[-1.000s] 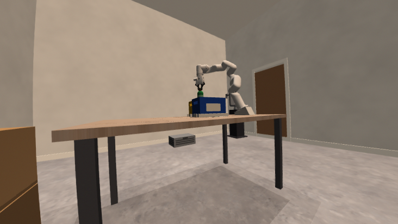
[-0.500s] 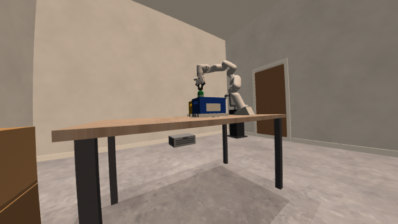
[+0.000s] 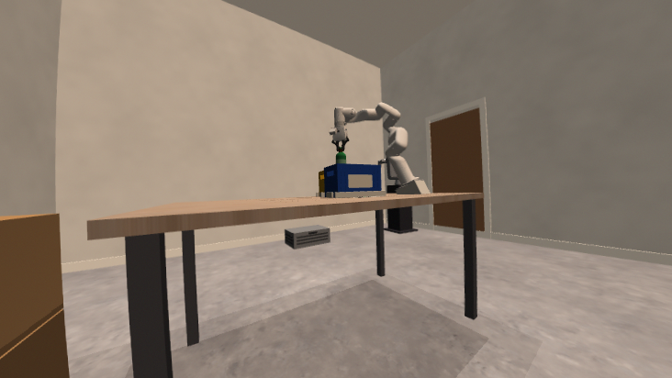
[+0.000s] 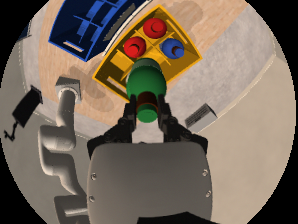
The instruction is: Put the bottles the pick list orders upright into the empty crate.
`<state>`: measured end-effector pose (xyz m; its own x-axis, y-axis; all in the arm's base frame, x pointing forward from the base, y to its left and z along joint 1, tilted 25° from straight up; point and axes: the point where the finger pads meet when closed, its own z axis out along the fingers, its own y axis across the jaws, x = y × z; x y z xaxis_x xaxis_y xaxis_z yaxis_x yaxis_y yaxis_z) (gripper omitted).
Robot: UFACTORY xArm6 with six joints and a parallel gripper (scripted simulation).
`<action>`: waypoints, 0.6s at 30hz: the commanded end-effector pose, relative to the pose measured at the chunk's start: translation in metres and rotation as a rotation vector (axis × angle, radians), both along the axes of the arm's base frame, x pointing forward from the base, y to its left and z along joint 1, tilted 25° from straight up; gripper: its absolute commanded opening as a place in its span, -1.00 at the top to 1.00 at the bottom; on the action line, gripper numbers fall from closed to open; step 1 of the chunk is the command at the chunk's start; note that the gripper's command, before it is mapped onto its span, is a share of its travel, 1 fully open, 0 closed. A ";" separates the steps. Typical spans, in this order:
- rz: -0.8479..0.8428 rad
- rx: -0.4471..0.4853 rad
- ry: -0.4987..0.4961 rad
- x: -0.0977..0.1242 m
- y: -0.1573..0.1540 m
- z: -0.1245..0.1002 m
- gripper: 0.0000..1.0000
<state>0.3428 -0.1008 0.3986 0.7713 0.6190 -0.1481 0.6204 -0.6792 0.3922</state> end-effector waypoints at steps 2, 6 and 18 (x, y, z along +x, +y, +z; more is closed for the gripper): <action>0.000 -0.001 -0.005 -0.001 0.008 -0.002 1.00; 0.000 -0.001 -0.005 -0.002 0.016 -0.005 1.00; 0.000 0.000 -0.005 -0.005 0.034 -0.014 1.00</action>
